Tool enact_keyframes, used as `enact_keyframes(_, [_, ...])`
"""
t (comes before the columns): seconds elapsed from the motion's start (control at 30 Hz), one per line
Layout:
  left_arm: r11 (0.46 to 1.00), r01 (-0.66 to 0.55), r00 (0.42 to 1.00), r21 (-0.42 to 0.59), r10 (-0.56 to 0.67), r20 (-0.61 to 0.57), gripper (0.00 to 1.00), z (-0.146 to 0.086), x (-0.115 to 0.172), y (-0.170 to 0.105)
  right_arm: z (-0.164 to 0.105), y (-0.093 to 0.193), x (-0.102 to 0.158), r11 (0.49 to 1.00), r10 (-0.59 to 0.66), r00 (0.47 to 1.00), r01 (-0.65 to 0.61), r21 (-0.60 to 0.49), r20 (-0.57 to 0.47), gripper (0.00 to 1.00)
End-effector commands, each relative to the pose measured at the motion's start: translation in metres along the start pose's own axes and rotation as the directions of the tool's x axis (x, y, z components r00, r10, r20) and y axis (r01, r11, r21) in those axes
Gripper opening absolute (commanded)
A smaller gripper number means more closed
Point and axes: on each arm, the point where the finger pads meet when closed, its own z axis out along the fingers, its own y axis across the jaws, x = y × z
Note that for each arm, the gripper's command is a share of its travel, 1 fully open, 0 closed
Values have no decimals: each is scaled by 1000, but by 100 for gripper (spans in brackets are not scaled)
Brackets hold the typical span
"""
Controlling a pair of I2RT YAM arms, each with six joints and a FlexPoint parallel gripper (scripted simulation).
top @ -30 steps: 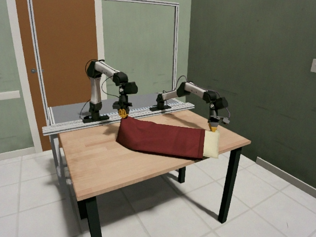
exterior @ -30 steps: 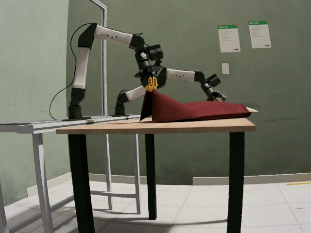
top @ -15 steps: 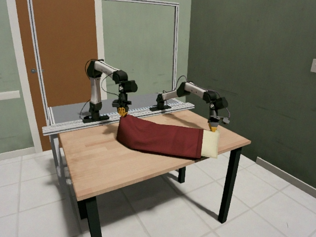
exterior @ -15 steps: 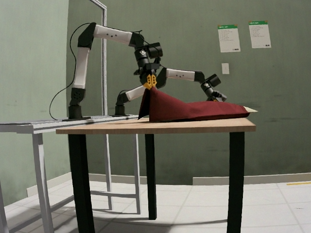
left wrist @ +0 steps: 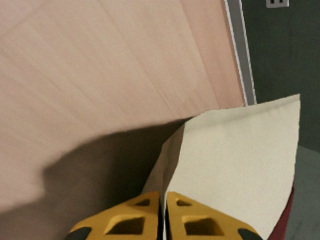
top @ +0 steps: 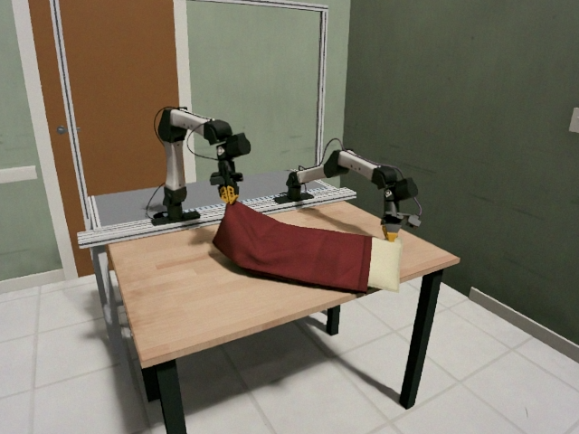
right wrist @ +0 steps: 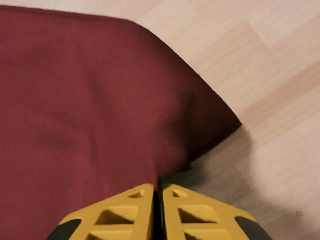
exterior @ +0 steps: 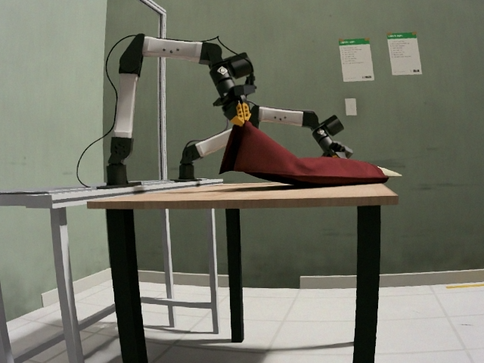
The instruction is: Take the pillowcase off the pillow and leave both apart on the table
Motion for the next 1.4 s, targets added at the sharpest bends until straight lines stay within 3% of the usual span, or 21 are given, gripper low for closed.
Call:
enact_keyframes(0.0, [1000,-7,1000,7,7,17,0,-11,-2,-6,-26,16,-22,995,-22,998,28,-92,61,0])
enact_keyframes(0.2, [1000,-7,1000,7,7,17,0,-11,-2,-6,-45,29,-36,985,-62,992,78,-155,106,0])
enact_keyframes(0.33, [1000,-7,1000,7,7,17,0,-11,-2,-6,-36,37,-32,983,-93,991,107,-147,96,0])
enact_keyframes(0.43, [1000,-7,1000,7,7,17,0,-11,-2,-6,-64,39,-48,971,-85,985,117,-209,153,0])
enact_keyframes(0.77, [1000,-7,1000,7,7,17,0,-11,-2,-6,-99,57,-69,934,-138,959,209,-290,246,0])
enact_keyframes(0.9, [1000,-7,1000,7,7,17,0,-11,-2,-6,-90,62,-70,935,-157,958,223,-277,239,0])
enact_keyframes(1.0, [1000,-7,1000,7,7,17,0,-11,-2,-6,-122,63,-79,911,-151,941,251,-328,302,0])
enact_keyframes(1.37, [1000,-7,1000,7,7,17,0,-11,-2,-6,-158,74,-99,865,-182,897,341,-367,403,0])
